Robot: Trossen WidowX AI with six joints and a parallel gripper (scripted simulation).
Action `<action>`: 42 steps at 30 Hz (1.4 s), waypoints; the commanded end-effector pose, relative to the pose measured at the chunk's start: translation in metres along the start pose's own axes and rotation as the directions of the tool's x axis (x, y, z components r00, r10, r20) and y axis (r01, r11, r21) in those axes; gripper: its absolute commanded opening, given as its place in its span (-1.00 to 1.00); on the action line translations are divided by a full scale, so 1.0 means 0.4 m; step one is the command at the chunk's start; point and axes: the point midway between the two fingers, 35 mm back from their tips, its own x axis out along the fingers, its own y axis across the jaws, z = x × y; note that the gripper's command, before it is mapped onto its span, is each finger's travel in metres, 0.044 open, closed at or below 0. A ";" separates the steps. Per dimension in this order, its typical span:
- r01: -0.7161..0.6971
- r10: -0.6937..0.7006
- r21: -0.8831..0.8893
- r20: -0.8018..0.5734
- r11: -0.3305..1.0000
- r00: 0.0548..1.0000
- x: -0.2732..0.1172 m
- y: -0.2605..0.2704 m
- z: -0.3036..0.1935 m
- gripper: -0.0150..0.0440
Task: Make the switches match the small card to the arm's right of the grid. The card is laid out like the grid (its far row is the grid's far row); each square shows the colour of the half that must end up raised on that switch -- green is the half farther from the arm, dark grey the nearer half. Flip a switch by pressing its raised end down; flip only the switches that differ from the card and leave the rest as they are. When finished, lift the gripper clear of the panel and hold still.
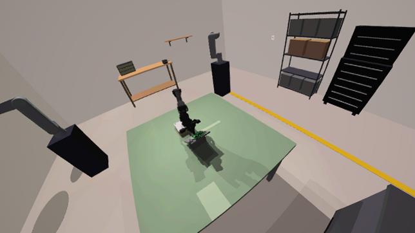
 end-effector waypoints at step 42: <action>0.002 -0.002 0.006 -0.005 1.000 1.000 0.032 -0.001 -0.003 -0.49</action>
